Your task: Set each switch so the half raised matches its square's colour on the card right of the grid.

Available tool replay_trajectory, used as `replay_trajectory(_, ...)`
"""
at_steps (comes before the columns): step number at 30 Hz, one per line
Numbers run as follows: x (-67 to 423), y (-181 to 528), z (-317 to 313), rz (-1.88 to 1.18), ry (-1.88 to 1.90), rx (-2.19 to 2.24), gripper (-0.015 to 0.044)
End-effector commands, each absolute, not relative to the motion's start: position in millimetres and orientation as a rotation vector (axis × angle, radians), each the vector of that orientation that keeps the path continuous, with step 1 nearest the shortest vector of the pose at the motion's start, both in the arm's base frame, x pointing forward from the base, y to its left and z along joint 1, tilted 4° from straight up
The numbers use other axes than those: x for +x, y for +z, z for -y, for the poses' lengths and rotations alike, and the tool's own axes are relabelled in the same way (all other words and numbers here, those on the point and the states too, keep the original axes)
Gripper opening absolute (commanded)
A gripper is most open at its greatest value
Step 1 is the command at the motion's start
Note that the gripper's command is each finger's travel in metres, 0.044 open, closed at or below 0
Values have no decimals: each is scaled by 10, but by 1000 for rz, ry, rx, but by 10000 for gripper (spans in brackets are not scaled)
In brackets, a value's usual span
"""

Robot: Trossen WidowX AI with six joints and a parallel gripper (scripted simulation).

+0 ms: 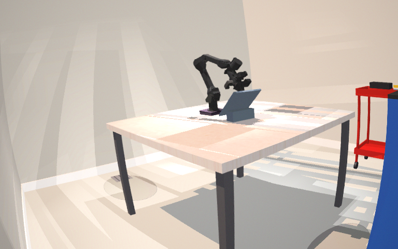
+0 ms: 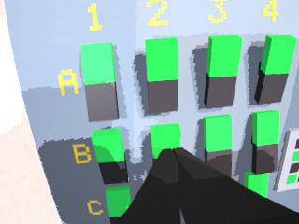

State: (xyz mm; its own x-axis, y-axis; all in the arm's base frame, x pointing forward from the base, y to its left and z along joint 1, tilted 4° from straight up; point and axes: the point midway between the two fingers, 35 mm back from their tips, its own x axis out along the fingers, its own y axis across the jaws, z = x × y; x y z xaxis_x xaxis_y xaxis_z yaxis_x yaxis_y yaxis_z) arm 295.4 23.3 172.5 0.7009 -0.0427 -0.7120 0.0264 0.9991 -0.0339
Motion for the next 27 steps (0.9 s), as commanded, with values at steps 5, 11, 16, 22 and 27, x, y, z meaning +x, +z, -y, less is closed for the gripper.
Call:
replay_trajectory(5,3033,1629,-231,-798,-35,-25,0)
replay_trajectory(11,3041,1621,-230,-798,-35,-25,0)
replay_trajectory(16,3041,1621,-230,-798,-35,-25,0)
replay_trajectory(22,3041,1621,-230,-798,-35,-25,0)
replay_trajectory(27,3042,1620,-230,-798,-35,-25,0)
